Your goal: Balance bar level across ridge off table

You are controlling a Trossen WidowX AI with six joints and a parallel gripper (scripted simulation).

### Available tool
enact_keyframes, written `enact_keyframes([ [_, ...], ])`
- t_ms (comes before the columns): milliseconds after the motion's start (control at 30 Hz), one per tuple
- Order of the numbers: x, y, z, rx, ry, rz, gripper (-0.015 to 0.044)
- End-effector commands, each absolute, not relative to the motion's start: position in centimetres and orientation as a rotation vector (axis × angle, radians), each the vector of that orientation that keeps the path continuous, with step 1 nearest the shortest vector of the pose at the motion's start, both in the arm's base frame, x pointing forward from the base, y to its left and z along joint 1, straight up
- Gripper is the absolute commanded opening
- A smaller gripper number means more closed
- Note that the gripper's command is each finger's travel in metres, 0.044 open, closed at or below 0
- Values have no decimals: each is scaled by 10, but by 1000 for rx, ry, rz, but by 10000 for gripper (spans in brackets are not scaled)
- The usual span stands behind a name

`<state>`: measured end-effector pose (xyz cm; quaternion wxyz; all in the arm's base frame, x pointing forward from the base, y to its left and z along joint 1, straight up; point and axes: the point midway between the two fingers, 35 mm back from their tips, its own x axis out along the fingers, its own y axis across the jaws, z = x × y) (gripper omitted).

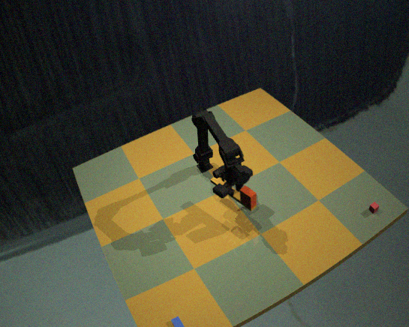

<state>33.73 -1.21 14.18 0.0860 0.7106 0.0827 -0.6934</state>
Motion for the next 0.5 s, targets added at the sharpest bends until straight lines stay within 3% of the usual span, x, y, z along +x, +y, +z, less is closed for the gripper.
enact_keyframes([
  [0,334,5,145,2134,238,-2062,0],
  [467,320,51,146,2151,216,-2080,0],
])
